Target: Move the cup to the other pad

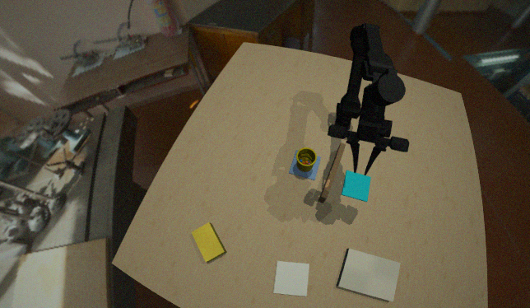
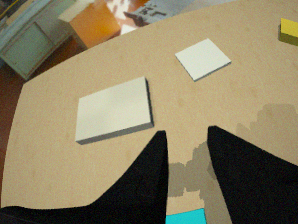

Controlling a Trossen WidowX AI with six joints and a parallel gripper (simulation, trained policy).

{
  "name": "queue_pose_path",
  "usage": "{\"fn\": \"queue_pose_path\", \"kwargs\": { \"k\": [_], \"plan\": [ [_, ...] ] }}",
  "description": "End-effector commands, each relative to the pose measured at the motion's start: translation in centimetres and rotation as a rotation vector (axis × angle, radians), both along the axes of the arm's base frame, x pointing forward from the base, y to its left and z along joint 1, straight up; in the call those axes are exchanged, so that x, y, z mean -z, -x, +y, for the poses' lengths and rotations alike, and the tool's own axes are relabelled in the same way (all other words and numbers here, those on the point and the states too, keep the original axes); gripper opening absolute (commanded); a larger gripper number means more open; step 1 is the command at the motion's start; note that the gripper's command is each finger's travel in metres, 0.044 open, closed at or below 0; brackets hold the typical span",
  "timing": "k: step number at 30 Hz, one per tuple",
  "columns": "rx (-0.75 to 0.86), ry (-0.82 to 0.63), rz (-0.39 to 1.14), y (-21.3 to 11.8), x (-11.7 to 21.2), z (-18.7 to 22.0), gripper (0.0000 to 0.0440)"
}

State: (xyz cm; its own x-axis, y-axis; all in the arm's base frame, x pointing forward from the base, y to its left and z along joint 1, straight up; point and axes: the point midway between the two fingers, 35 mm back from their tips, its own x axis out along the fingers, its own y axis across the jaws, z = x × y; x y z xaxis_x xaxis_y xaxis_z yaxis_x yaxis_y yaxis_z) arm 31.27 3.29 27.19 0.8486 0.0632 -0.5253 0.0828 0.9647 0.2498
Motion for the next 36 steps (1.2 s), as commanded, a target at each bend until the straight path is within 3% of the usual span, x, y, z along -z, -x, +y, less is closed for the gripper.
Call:
{"fn": "queue_pose_path", "kwargs": {
  "k": [1,23,36],
  "plan": [
    [0.008,0.0,0.053,-0.1,0.4,0.0,0.0106],
    [0.02,0.058,0.422,2.0,3.5,-0.6,0.0133],
    [0.013,0.116,0.64,3.7,5.0,-1.7,0.0126]
  ]
}}
